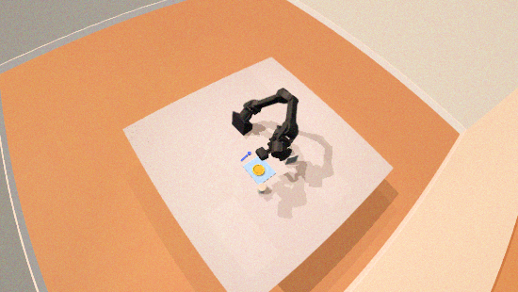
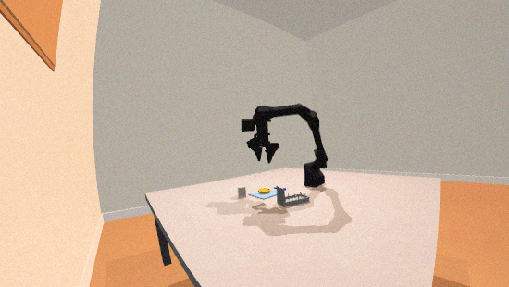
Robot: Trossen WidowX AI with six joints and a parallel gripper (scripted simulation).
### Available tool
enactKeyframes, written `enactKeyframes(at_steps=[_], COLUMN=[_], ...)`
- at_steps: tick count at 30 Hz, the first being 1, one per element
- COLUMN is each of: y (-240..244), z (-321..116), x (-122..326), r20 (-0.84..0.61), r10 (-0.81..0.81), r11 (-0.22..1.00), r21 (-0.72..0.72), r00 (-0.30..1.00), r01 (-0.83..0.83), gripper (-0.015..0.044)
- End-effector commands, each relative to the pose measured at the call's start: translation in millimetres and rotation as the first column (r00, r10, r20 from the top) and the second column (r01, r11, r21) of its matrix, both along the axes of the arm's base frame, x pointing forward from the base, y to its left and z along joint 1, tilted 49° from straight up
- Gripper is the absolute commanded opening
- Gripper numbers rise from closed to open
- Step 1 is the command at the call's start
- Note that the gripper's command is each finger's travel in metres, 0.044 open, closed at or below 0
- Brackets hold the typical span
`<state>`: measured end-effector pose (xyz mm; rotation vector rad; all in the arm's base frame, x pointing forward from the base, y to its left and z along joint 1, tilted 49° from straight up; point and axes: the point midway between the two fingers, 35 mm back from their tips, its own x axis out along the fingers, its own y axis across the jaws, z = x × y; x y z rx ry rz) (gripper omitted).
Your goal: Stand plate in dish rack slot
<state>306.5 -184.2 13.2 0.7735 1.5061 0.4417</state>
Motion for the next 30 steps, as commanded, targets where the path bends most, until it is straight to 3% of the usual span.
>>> enactKeyframes(at_steps=[1,9,19,30], y=[-23,-23,58,68], z=[-24,-27,-100,-109], x=[-17,-18,-14,-13], r20=[0.059,0.063,0.065,0.065], r10=[-0.004,-0.005,-0.005,-0.005], r11=[0.999,0.999,0.998,0.998], r21=[0.049,0.051,0.056,0.056], r00=[0.998,0.998,0.998,0.998], r01=[0.001,0.002,0.002,0.002], gripper=[0.04,0.04,0.04,0.04])
